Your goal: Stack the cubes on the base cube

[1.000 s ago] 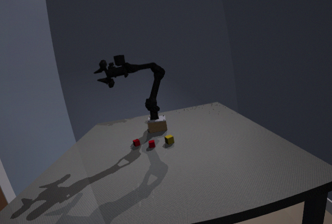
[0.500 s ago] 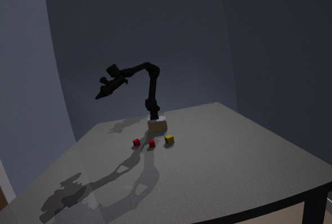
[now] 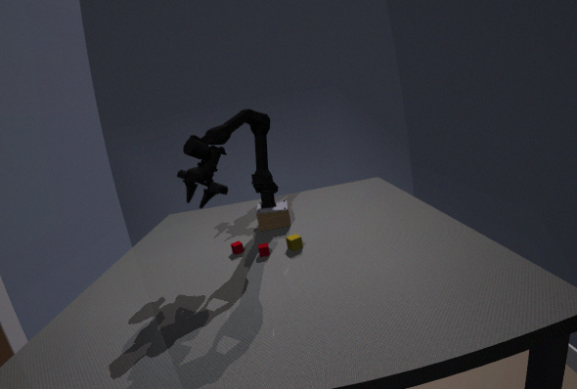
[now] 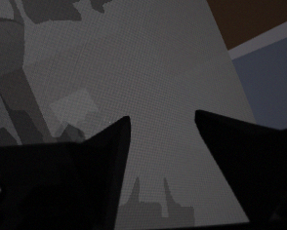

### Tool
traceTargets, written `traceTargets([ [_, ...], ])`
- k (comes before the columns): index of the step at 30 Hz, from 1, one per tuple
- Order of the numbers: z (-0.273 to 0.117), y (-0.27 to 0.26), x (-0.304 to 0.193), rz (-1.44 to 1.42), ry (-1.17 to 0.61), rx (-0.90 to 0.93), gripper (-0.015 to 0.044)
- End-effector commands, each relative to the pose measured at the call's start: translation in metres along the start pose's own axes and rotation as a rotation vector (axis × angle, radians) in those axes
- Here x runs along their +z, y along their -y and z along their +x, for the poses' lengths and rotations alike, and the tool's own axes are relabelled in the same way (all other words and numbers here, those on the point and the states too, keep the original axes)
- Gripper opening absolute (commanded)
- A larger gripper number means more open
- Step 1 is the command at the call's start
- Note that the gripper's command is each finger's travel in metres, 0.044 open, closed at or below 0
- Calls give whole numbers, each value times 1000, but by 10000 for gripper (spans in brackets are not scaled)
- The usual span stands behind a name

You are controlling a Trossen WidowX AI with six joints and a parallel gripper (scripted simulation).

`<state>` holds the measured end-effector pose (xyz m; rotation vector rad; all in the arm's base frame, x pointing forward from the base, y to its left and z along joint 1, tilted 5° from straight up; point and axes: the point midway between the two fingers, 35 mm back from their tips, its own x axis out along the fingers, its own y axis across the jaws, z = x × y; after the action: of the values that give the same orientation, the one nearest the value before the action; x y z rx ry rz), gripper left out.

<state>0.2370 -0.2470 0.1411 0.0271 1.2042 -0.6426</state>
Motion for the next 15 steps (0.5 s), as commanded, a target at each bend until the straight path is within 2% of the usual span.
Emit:
traceTargets([
  [1,15,-71,-37,-583,-159,340,265],
  [6,13,-102,-59,-849,-194,538,265],
  [15,13,-103,-60,-860,-195,548,265],
])
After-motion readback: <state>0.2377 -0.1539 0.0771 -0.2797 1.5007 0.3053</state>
